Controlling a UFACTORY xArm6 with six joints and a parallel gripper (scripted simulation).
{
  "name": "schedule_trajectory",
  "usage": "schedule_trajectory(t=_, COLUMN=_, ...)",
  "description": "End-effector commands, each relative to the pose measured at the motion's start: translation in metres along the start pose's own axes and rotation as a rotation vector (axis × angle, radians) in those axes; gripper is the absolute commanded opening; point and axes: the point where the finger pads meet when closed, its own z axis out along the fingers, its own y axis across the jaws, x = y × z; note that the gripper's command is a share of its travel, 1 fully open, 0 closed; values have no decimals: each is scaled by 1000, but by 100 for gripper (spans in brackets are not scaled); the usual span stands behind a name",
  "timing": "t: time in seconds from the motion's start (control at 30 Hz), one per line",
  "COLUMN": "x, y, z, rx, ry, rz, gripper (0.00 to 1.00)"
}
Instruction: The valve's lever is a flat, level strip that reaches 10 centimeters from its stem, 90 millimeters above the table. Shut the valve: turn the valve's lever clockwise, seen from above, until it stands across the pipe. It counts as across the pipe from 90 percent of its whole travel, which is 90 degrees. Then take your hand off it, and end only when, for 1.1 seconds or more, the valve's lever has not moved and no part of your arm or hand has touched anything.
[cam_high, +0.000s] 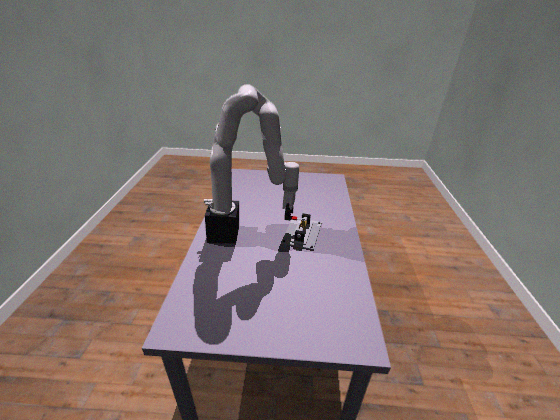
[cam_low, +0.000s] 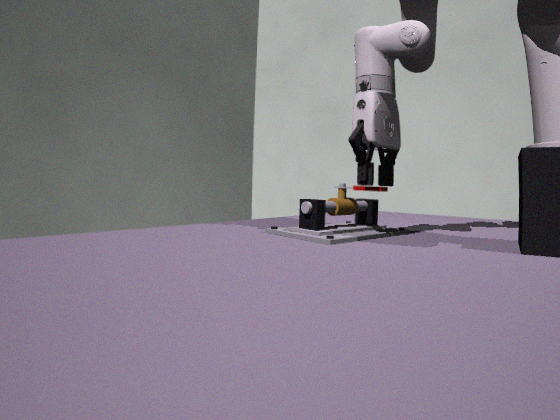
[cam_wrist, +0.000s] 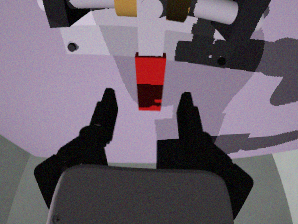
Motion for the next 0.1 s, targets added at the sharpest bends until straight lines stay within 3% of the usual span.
schedule_trajectory(t=0.0, x=1, y=0, z=-1, rx=1, ry=2, rz=0, gripper=68)
schedule_trajectory(t=0.07, x=1, y=0, z=-1, rx=1, ry=2, rz=0, gripper=68)
